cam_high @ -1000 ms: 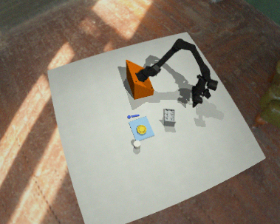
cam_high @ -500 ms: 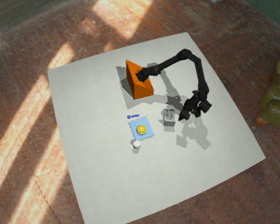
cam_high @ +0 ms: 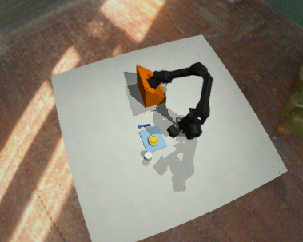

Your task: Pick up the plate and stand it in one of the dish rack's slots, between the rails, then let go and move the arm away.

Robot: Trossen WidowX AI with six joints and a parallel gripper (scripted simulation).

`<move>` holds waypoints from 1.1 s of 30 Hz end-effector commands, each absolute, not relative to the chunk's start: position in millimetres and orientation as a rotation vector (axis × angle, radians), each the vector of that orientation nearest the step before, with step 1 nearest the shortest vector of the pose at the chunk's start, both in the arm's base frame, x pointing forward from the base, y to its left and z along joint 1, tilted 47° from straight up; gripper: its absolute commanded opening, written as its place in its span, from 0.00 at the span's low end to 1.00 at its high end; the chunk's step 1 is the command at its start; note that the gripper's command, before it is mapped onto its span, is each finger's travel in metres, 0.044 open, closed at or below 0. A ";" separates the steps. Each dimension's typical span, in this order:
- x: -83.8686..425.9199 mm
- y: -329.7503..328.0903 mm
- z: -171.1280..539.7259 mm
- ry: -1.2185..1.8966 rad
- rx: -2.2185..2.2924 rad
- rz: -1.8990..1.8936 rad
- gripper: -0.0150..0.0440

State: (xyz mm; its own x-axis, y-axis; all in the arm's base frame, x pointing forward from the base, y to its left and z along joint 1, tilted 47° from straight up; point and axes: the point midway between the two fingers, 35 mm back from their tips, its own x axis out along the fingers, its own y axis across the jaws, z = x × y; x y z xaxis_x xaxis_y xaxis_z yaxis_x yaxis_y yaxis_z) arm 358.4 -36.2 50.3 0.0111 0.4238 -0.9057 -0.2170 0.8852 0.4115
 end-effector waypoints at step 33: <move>313.9 -78.1 -86.7 1.374 0.699 0.535 0.93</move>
State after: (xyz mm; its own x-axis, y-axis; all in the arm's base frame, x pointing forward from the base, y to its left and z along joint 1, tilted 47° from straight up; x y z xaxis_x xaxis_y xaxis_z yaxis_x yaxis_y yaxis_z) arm 315.5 -81.4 -82.3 0.1111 0.7141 -0.6912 0.0508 0.6905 0.7216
